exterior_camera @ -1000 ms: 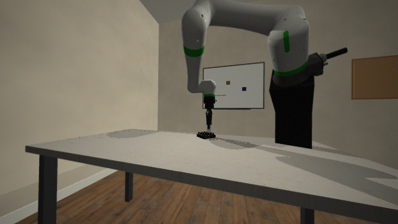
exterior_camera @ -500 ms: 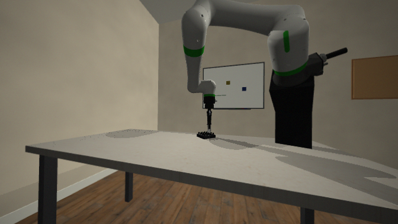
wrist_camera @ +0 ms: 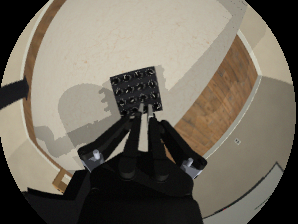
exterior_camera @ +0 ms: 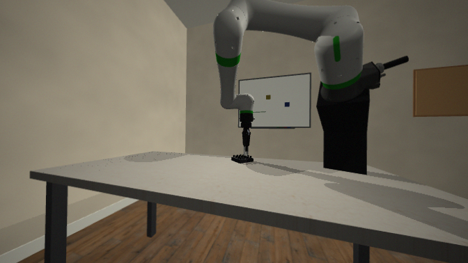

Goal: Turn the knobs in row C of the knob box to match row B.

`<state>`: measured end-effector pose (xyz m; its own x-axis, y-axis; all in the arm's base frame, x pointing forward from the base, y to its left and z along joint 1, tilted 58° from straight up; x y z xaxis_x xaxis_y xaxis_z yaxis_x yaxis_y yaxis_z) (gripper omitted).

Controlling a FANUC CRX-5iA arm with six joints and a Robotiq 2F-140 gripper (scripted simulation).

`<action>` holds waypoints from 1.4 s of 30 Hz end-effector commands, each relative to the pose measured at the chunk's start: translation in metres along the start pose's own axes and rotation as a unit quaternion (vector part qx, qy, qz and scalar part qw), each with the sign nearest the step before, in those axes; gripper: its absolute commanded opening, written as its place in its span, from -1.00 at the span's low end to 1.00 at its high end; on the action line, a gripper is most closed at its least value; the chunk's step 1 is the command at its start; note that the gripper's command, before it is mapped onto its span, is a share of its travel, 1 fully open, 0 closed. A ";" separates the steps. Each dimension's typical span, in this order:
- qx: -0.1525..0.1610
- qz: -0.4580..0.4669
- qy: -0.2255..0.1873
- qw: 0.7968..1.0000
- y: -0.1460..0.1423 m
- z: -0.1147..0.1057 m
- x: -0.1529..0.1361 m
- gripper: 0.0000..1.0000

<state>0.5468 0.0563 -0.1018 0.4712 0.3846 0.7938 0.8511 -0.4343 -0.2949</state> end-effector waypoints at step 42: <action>0.000 -0.015 0.000 1.000 0.000 0.000 0.000 -0.77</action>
<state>0.5467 0.0563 -0.1018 0.4461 0.3964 0.8024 0.8644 -0.4231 -0.2716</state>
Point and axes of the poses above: the point where the finger pads meet when closed, its own z axis out along the fingers, its own y axis across the jaws, x = y × z, the point moved 10 cm from there along -z, back along the fingers, and after that the axes turned 14 degrees about -z, right-handed, at the moved point
